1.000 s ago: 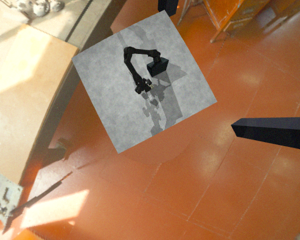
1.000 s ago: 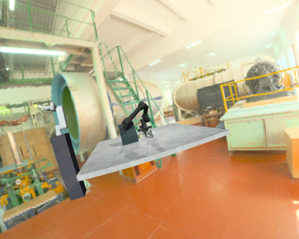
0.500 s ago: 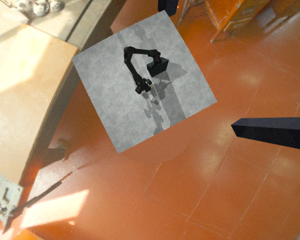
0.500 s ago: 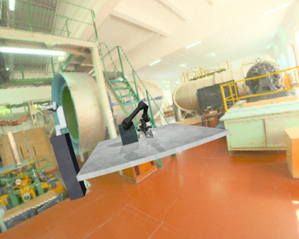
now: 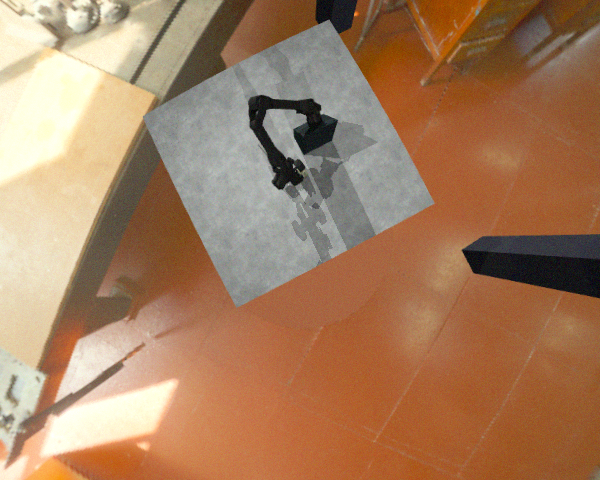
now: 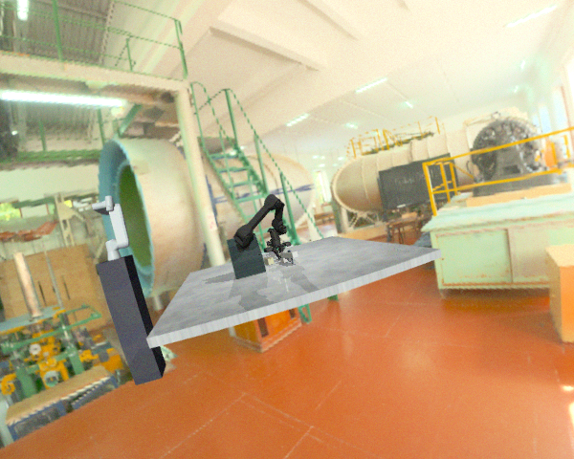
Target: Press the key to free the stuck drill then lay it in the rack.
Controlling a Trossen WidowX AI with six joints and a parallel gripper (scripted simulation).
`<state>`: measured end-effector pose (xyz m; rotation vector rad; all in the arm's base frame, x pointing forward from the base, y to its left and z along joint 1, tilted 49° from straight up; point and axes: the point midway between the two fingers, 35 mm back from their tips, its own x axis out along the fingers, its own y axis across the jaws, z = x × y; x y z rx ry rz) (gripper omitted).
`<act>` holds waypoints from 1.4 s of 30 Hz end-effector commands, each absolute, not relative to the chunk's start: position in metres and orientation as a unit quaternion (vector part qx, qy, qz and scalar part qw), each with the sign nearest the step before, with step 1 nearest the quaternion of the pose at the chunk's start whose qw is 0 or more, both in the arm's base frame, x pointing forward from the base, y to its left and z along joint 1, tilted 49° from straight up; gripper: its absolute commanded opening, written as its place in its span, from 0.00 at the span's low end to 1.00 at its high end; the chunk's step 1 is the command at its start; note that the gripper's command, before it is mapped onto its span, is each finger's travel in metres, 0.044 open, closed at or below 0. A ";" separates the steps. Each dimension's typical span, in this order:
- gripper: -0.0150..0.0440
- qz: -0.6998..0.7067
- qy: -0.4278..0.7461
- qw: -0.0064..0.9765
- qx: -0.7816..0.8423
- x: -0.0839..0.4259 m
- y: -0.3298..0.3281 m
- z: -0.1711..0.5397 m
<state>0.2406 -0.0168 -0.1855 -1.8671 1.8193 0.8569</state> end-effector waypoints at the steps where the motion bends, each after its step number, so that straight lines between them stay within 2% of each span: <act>1: 0.25 0.307 0.651 0.198 -0.665 0.239 -0.013 -0.192; 42: 0.25 0.308 0.650 0.199 -0.665 0.232 0.022 -0.228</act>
